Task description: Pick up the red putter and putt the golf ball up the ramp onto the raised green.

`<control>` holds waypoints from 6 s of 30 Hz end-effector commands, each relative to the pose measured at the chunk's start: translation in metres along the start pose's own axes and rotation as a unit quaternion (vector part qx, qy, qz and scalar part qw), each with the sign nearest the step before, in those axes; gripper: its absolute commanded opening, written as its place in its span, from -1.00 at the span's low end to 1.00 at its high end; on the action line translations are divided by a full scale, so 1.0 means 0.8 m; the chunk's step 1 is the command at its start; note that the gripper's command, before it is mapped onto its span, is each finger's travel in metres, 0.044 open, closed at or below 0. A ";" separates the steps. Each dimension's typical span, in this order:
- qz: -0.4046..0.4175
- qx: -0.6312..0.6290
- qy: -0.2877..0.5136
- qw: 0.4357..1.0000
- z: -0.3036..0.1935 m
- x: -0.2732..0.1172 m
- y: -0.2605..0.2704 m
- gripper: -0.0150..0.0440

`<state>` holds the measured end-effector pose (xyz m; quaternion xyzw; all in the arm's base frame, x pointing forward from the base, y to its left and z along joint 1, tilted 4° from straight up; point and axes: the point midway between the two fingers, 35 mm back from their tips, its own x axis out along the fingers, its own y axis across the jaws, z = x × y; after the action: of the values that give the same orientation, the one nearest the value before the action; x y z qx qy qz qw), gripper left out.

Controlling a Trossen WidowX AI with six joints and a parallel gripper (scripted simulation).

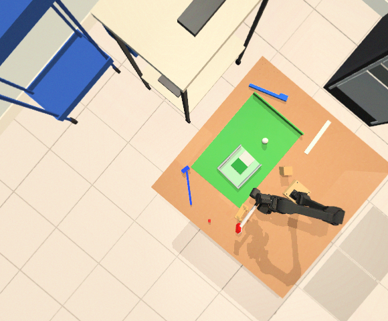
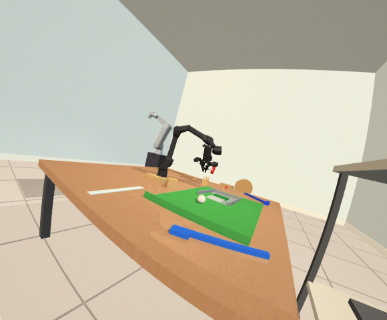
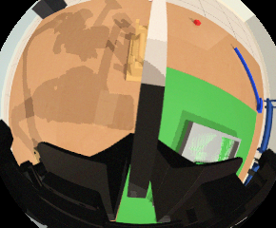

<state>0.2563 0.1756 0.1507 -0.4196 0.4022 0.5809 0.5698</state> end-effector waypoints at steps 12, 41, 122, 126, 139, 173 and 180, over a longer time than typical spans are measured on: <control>-0.041 0.161 0.024 0.986 -0.089 -0.029 -0.043 -0.49; -0.087 0.460 0.068 0.881 -0.286 -0.090 -0.045 -0.49; -0.105 0.756 0.090 0.639 -0.506 -0.076 0.095 -0.49; -0.106 0.756 0.090 0.639 -0.507 -0.076 0.095 -0.49; -0.106 0.758 0.089 0.637 -0.540 -0.080 0.101 -0.49; -0.100 0.759 0.087 0.637 -0.361 -0.096 0.071 -0.49; -0.100 0.759 0.087 0.637 -0.361 -0.096 0.071 -0.49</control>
<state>0.2073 -0.1240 0.1287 0.0750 0.7067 -0.0279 0.7030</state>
